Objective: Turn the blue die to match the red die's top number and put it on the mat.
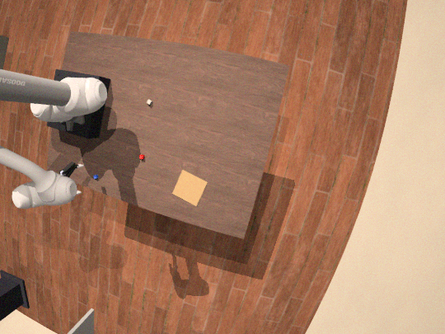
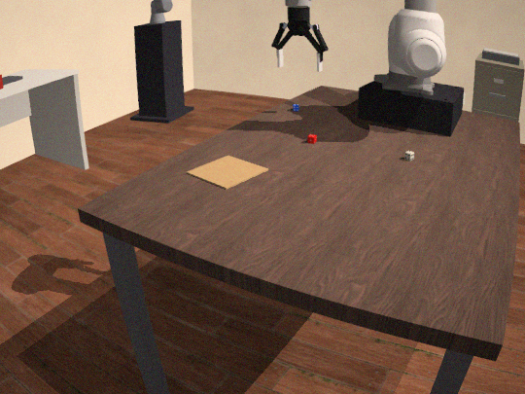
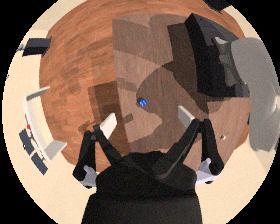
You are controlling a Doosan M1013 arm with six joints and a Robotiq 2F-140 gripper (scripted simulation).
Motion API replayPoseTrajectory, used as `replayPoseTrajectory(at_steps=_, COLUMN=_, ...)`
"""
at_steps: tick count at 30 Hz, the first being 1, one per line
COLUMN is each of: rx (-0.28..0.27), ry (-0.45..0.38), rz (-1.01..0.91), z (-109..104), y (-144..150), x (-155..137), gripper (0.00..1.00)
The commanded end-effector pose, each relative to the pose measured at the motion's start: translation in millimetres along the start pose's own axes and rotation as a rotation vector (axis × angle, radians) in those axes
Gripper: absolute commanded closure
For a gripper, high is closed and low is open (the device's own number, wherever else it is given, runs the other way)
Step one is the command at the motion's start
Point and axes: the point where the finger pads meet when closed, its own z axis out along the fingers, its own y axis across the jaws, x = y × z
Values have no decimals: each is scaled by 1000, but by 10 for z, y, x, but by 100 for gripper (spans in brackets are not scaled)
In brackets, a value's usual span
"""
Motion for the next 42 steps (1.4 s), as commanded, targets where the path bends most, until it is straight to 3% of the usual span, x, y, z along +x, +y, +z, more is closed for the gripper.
replayPoseTrajectory(at_steps=1, rx=1, ry=-7, rz=15, z=40, y=9, x=-9, gripper=0)
replayPoseTrajectory(at_steps=5, rx=1, ry=-6, rz=15, z=113, y=8, x=-9, gripper=0)
replayPoseTrajectory(at_steps=18, rx=1, ry=-6, rz=15, z=903, y=2, x=-19, gripper=0)
replayPoseTrajectory(at_steps=42, rx=1, ry=-6, rz=15, z=957, y=1, x=-20, gripper=0)
